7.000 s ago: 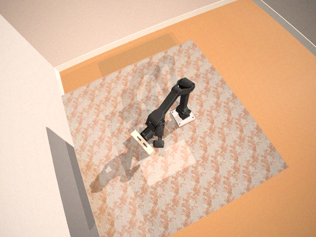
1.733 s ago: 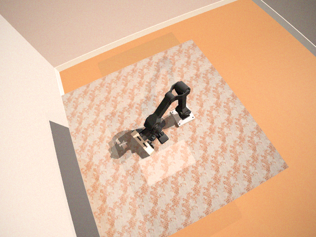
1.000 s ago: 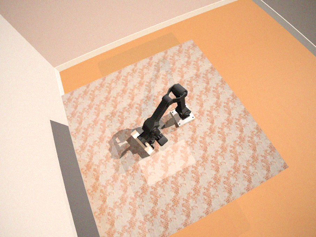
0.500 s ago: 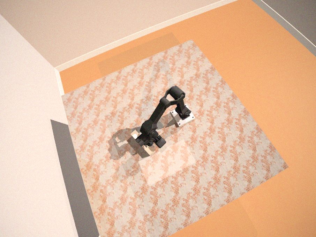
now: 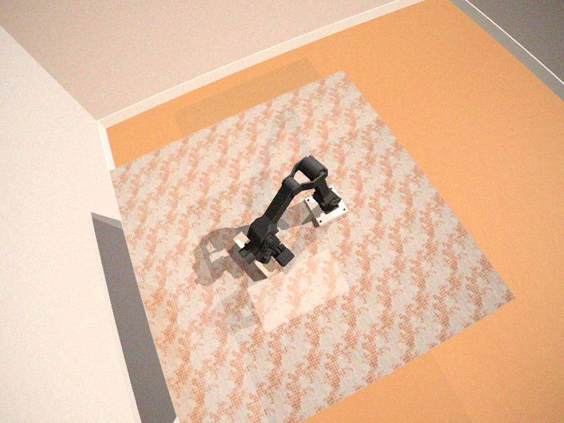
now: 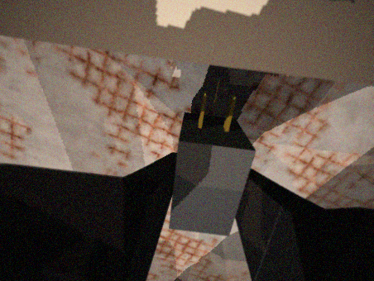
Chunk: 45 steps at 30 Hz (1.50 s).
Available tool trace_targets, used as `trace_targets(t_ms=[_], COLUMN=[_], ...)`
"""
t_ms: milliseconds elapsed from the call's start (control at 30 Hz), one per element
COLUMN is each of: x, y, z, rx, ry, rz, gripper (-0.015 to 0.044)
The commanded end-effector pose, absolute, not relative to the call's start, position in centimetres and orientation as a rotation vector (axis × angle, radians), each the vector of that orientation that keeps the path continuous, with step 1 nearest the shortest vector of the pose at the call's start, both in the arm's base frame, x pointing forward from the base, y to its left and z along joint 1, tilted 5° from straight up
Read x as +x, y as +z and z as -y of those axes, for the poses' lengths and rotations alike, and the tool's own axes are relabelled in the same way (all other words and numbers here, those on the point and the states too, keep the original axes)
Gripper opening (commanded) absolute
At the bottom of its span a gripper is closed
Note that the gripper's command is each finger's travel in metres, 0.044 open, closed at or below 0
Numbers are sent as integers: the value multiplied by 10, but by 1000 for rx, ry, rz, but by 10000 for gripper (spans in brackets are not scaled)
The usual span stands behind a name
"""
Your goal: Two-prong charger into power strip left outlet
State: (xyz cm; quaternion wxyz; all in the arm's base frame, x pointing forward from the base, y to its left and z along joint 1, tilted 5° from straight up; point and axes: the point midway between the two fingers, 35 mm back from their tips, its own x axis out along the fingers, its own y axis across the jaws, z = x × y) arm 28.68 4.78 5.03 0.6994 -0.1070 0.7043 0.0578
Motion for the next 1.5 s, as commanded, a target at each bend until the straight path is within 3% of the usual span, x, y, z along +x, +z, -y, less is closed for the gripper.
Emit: trace_targets(t_ms=[0,1467], x=[289,295], y=[52,53], z=[-47,-48], rx=[-244,-244], ry=[129,129], rz=[-1564,-1563], gripper=[0,0])
